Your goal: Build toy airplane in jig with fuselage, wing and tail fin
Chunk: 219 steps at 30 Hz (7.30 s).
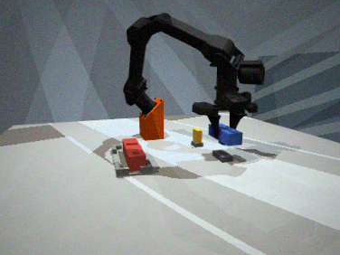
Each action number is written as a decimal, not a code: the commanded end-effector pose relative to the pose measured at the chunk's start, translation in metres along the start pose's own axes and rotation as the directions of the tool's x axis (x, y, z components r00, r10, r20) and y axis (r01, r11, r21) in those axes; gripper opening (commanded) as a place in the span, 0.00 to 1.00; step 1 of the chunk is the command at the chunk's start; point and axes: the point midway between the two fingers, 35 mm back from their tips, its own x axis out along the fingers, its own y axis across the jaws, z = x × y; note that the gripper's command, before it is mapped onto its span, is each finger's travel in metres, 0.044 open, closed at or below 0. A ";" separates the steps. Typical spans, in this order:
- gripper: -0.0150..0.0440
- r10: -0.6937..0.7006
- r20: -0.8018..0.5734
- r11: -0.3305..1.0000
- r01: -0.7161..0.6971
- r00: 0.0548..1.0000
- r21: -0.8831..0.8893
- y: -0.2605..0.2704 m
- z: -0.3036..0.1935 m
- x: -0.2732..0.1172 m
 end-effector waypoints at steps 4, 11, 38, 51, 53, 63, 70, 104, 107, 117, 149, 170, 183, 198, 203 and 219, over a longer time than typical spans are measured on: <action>0.25 0.012 0.009 1.000 -0.012 1.000 0.013 0.000 0.002 -0.028; 0.25 0.012 0.010 1.000 -0.012 1.000 0.014 0.000 0.001 -0.050; 0.25 0.021 0.009 0.981 -0.022 1.000 0.194 -0.041 0.002 -0.082; 0.25 0.026 0.003 0.927 -0.026 1.000 0.374 -0.083 0.002 -0.077; 0.25 0.027 0.003 0.915 -0.026 1.000 0.403 -0.089 0.002 -0.076; 0.25 0.030 0.005 0.831 -0.028 1.000 0.556 -0.121 -0.002 -0.072; 0.25 0.030 0.006 0.753 -0.027 1.000 0.657 -0.144 -0.006 -0.068; 0.25 0.009 0.009 0.217 -0.011 1.000 0.976 -0.239 -0.054 -0.043; 0.25 0.005 0.009 0.159 -0.009 1.000 0.987 -0.246 -0.060 -0.040; 0.30 -0.007 0.007 0.012 -0.006 1.000 1.000 -0.262 -0.076 -0.033; 0.59 -0.007 0.007 0.012 -0.007 1.000 1.000 -0.263 -0.075 -0.033; 0.59 -0.007 0.007 0.011 -0.007 1.000 1.000 -0.263 -0.074 -0.004; 0.59 -0.009 0.007 0.011 -0.007 1.000 1.000 -0.264 -0.075 0.006; 0.56 -0.005 0.008 0.005 -0.008 1.000 1.000 -0.264 -0.075 0.005; 0.79 -0.005 0.008 0.005 -0.008 1.000 1.000 -0.264 -0.075 0.005; 1.00 0.002 0.011 0.012 -0.011 1.000 1.000 -0.261 -0.072 -0.015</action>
